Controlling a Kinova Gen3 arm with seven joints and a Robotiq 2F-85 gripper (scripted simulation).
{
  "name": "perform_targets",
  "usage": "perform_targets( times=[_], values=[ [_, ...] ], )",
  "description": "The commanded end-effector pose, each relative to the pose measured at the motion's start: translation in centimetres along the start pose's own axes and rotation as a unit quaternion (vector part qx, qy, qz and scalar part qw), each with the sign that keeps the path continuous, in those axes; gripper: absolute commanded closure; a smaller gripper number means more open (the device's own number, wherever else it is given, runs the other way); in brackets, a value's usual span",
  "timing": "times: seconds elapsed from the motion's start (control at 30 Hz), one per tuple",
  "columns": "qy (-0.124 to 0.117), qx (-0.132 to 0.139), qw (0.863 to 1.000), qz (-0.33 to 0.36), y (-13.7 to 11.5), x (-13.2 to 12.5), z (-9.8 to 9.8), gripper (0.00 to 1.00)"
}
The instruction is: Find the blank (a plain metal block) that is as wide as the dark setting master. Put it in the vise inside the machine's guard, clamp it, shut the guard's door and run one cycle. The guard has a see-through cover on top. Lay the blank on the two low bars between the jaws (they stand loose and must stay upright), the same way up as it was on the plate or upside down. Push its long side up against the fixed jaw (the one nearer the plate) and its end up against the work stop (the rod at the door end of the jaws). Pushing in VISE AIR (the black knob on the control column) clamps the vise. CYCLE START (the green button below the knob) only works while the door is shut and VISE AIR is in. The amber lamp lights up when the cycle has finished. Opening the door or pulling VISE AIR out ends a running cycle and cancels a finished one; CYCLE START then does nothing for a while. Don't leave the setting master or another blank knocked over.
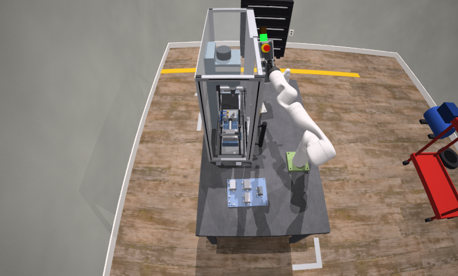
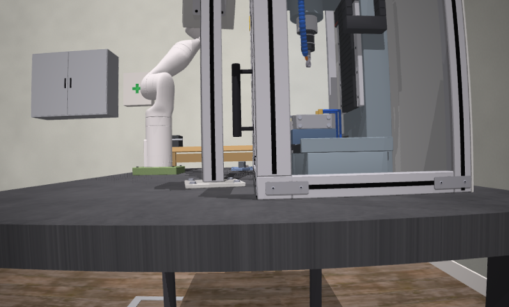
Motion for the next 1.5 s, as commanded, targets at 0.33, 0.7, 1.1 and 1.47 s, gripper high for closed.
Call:
perform_targets(
  times=[0.33, 0.7, 1.1, 1.47],
  values=[
    [0.003, -0.001, 1.0, 0.0, -0.2, -3.5, -0.2, 0.9],
    [0.003, -0.001, 1.0, 0.0, -0.3, -5.7, -0.3, 0.9],
    [0.003, -0.001, 1.0, 0.0, -0.3, -5.7, -0.3, 0.9],
    [0.003, -0.001, 1.0, 0.0, -0.3, -5.7, -0.3, 0.9]
  ],
)
Point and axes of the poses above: the point where the finger pads meet when closed, its own z axis out along the fingers, its own x axis across the jaws, y = z × x, the point moved 10 cm from there along -z, back along the fingers, and after that the axes turned 14 degrees about -z, right-handed, at the moved point
